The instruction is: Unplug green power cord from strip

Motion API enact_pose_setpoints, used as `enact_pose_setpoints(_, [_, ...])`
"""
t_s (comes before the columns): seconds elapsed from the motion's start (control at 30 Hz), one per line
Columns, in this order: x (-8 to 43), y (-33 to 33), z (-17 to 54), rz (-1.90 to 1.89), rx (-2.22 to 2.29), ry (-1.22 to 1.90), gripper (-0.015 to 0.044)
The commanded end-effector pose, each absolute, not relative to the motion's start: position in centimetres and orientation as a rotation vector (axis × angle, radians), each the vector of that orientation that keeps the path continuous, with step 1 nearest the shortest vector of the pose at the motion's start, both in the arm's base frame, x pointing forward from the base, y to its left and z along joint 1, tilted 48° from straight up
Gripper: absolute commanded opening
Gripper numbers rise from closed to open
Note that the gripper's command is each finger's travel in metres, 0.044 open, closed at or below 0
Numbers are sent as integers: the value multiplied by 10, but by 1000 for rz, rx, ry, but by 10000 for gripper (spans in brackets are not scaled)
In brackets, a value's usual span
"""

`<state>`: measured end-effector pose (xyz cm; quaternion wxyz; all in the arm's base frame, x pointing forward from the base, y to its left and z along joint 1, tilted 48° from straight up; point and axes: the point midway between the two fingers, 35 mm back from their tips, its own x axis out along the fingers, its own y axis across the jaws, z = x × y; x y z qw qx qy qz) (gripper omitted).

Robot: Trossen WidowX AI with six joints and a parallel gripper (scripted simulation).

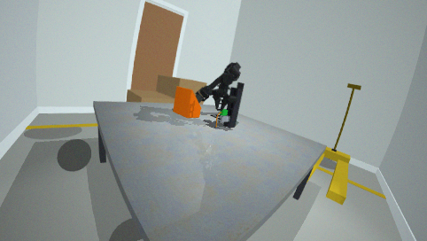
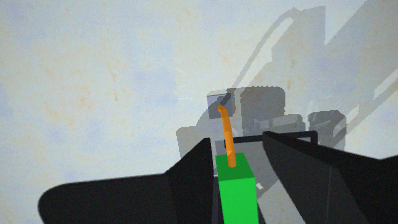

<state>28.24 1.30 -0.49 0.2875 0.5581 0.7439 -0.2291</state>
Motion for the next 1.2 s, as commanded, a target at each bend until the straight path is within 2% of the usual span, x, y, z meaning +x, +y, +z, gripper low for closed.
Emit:
enact_pose_setpoints(0.0, [284, 11, -2, -613, 1503, 1979, 160])
enact_pose_setpoints(1.17, [275, 41, 22, -613, 1504, 1981, 160])
